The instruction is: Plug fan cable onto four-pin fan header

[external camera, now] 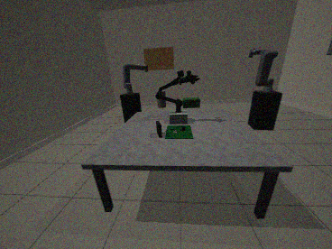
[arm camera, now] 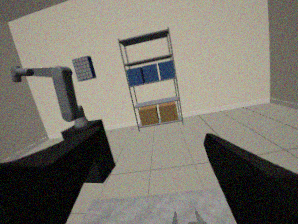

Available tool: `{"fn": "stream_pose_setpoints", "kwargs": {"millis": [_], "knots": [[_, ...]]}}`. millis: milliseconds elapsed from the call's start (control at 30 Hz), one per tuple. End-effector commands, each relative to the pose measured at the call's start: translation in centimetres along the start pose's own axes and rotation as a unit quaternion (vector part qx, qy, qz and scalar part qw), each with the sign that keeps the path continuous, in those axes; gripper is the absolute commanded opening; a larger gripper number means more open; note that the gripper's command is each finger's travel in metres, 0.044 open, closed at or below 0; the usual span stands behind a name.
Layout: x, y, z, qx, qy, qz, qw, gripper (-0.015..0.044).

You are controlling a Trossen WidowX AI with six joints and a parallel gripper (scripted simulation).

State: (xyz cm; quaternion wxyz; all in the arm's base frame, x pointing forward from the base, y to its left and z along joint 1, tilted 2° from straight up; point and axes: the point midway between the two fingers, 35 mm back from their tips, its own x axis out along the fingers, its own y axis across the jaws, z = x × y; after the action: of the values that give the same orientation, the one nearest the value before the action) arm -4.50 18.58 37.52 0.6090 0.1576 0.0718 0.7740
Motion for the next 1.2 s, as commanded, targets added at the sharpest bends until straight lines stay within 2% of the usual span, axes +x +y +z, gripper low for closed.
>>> {"fn": "stream_pose_setpoints", "kwargs": {"millis": [0, 100, 267, 433, 567, 700, 867, 1000, 1167], "knots": [[0.0, 0.0, 0.0, 0.000, 0.000, 0.000, 1.000, 0.0426], [0.6, -0.6, -0.3, -0.021, 0.013, -0.018, 1.000, 0.0440], [3.8, -6.5, -2.4, -0.150, 0.123, -0.142, 0.971, 0.0440], [4.8, -14.2, -4.3, -0.236, 0.260, -0.238, 0.905, 0.0440], [3.5, -20.7, -5.7, -0.268, 0.376, -0.286, 0.840, 0.0440], [0.4, -27.0, -7.1, -0.265, 0.489, -0.306, 0.773, 0.0440], [-5.4, -33.3, -9.2, -0.223, 0.611, -0.287, 0.704, 0.0440], [-11.3, -36.9, -11.1, -0.164, 0.684, -0.246, 0.667, 0.0440], [-18.8, -39.5, -13.9, -0.085, 0.739, -0.157, 0.649, 0.0440]]}}
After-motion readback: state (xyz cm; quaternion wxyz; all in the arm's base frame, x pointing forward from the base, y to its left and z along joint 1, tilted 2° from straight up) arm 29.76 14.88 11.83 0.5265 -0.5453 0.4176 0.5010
